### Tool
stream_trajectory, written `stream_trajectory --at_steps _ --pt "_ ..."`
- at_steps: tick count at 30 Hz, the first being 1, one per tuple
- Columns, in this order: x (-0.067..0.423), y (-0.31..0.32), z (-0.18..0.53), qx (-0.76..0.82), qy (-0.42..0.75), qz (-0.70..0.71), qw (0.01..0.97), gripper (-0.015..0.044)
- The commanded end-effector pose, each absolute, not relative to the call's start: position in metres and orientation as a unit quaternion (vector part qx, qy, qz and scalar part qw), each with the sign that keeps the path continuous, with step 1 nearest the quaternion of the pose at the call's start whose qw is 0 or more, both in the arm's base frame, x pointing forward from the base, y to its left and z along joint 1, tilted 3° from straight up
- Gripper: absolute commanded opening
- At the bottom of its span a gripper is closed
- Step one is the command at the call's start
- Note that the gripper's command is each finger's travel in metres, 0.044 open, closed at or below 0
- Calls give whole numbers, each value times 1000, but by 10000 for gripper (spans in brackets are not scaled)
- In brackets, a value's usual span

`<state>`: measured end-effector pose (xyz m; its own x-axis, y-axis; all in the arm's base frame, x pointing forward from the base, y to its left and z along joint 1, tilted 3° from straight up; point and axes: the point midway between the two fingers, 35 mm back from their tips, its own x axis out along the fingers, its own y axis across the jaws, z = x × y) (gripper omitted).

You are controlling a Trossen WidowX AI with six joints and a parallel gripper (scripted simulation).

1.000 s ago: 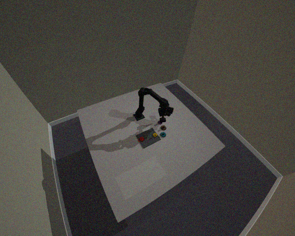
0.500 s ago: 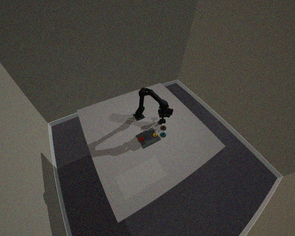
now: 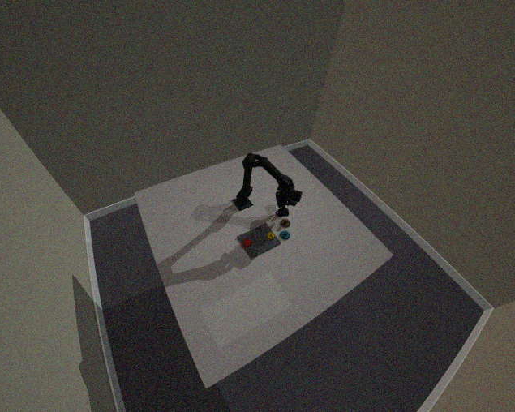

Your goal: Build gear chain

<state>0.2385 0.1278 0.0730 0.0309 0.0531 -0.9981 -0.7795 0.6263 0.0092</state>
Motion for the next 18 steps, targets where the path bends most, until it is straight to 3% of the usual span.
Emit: stream_trajectory --at_steps 1,8,18 --pt "238 128 72 -292 619 319 655 230" --pt "238 128 72 -292 619 319 655 46" --pt "238 128 72 -292 619 319 655 0"
